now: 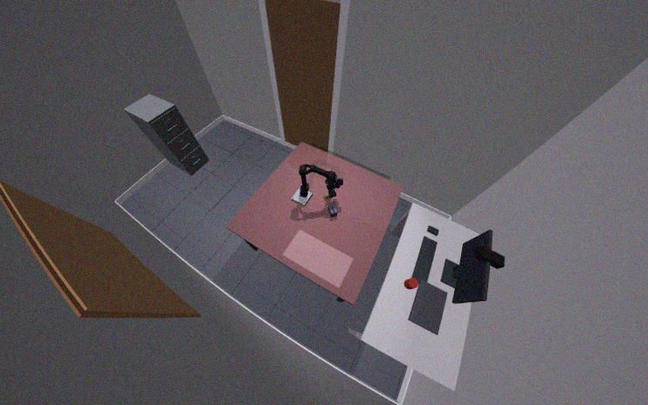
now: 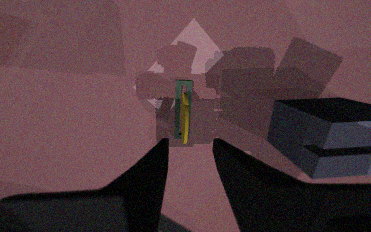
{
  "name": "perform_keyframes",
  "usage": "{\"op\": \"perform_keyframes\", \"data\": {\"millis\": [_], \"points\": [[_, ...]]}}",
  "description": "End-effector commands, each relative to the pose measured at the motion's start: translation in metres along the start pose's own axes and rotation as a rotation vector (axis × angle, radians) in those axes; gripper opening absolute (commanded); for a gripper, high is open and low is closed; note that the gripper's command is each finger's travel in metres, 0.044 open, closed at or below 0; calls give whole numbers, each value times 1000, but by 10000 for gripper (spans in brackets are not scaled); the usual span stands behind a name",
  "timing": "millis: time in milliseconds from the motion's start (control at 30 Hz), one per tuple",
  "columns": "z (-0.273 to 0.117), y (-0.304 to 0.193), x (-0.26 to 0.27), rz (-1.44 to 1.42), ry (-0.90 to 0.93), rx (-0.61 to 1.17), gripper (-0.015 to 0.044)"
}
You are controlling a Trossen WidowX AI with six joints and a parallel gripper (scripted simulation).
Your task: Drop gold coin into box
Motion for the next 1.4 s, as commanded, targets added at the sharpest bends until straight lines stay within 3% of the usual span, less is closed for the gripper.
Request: {"op": "perform_keyframes", "data": {"millis": [0, 1367], "points": [[14, -4, -1, 3, 4, 7, 161], [75, -4, 0, 3, 4, 7, 161]]}}
Point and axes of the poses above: the point midway between the two fingers, 35 mm back from their tips, its own z axis out along the fingers, its own x axis across the jaws, y = z × x, the point moved 1 cm from there along -z, back along the fingers, and after that the axes turned 15 degrees about z, right-handed, at the moved point
